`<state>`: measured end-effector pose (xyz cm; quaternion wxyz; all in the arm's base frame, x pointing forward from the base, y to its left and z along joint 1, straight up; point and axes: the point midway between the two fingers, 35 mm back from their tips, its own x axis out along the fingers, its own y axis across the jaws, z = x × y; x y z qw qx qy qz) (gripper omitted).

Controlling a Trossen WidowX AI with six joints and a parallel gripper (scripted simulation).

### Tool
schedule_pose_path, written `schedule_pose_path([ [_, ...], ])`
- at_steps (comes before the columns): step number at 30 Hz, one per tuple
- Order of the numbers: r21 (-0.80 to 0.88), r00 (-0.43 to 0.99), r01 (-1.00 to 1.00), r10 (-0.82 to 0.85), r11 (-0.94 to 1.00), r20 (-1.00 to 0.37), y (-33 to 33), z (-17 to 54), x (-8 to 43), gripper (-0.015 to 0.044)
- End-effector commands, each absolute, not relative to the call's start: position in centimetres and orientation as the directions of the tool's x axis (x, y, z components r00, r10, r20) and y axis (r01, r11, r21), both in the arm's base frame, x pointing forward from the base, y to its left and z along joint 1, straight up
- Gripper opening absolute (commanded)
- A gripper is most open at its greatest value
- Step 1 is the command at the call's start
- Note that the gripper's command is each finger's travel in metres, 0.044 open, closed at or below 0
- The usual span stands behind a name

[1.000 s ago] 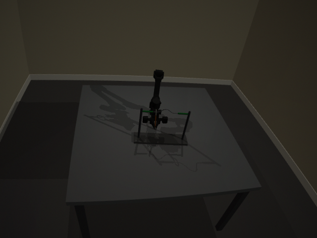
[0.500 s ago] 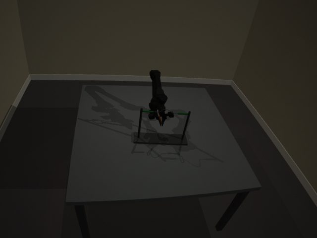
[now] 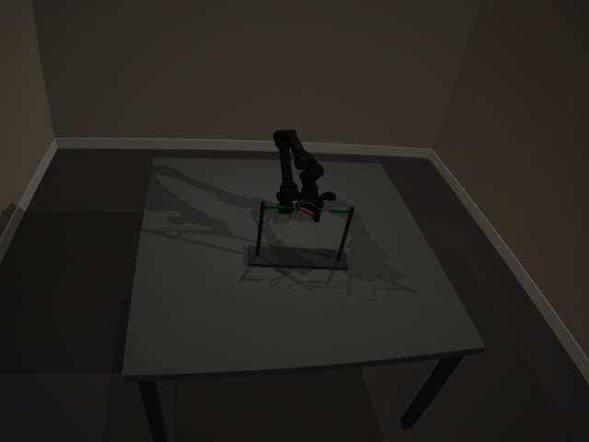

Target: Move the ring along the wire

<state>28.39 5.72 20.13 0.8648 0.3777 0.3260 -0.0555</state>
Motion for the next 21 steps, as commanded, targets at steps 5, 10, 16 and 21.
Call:
schedule_pose_path([
  [5,0.714,0.728,0.388,0.281,0.583,-0.625,7.4,22.9,28.0,-0.0150],
  [10,0.749,0.691,0.403,0.363,0.526,-0.626,7.8,24.6,27.7,-0.0150],
  [16,0.764,0.676,0.412,0.395,0.497,-0.622,8.2,25.9,27.8,-0.0150],
  [21,0.743,0.668,0.408,0.382,0.530,-0.639,8.2,26.0,27.8,-0.0150],
])
